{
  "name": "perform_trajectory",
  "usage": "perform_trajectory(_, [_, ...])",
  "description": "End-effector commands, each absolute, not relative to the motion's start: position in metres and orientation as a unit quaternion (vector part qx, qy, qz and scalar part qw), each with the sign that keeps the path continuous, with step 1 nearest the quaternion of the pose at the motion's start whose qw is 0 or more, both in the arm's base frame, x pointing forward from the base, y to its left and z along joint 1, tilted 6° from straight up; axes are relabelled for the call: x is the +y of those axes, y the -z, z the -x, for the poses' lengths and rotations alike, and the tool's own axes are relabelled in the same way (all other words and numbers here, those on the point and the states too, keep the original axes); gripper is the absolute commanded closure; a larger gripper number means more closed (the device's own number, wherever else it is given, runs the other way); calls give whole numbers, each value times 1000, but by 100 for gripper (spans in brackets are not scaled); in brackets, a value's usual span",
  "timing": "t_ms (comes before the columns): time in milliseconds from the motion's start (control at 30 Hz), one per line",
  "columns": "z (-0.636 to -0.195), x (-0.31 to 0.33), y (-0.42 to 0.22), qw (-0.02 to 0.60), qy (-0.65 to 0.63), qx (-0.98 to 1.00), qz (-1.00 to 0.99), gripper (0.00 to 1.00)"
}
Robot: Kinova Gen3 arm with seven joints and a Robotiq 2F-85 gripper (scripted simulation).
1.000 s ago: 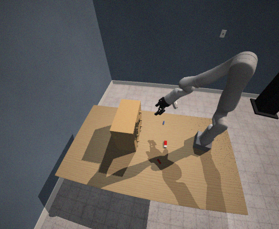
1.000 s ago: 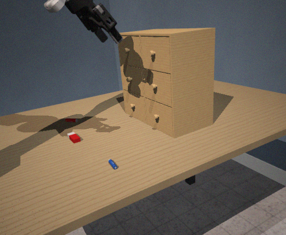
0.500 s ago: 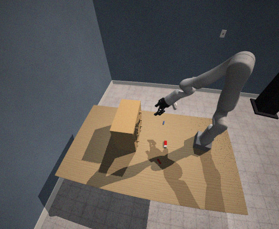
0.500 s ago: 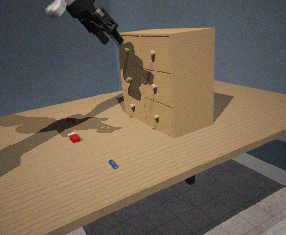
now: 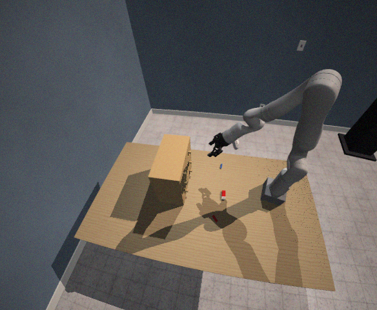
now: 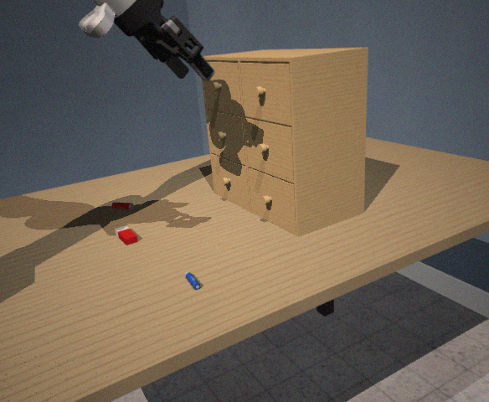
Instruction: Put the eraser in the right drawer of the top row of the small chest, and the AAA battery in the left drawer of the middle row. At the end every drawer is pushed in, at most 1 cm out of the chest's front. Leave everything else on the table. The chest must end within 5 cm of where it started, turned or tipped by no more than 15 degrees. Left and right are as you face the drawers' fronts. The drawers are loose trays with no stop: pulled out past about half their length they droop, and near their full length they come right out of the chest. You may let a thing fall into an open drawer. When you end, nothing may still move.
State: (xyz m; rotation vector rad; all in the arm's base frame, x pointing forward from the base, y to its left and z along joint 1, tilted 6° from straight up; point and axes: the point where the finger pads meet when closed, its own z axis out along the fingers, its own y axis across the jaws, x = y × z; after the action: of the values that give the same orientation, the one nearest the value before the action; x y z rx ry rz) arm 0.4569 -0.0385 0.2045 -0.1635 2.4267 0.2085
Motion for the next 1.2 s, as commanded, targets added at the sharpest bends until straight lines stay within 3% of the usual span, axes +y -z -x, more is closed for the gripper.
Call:
perform_trajectory(0, [-456, -39, -202, 344, -80, 934, 61, 0])
perform_trajectory(1167, [-462, -36, -194, 373, -84, 922, 59, 0])
